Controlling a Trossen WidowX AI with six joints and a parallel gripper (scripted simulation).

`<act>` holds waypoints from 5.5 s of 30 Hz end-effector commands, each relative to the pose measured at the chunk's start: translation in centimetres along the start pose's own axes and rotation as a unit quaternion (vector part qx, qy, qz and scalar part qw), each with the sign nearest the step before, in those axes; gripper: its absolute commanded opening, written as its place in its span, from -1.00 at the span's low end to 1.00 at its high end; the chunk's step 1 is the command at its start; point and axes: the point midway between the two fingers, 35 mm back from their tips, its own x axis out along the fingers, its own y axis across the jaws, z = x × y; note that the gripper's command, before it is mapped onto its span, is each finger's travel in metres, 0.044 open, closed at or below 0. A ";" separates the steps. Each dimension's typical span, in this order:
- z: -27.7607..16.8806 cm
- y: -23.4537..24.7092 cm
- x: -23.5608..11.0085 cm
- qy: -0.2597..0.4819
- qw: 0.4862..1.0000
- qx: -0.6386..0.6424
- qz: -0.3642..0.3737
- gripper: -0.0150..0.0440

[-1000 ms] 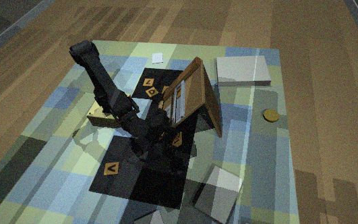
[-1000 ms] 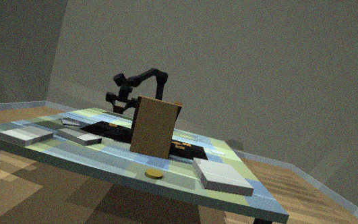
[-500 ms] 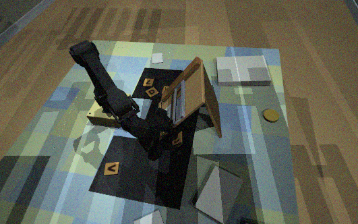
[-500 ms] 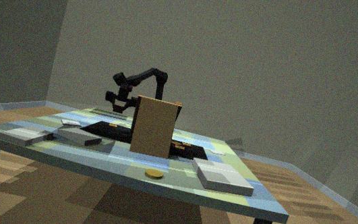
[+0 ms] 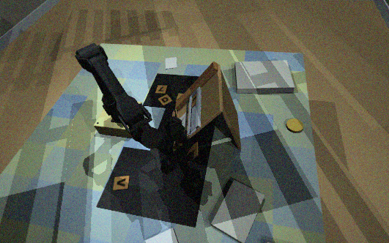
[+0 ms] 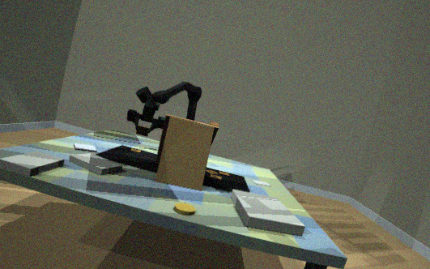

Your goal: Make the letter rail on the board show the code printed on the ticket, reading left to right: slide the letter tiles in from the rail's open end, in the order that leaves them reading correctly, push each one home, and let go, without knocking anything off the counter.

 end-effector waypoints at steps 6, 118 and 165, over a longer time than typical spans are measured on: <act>0.0 0.5 0.0 -0.002 1.000 -0.002 0.000 -0.49; 0.1 6.1 0.0 -0.002 1.000 0.000 0.002 -0.49; -0.3 5.2 0.1 -0.002 1.000 0.000 0.001 -0.49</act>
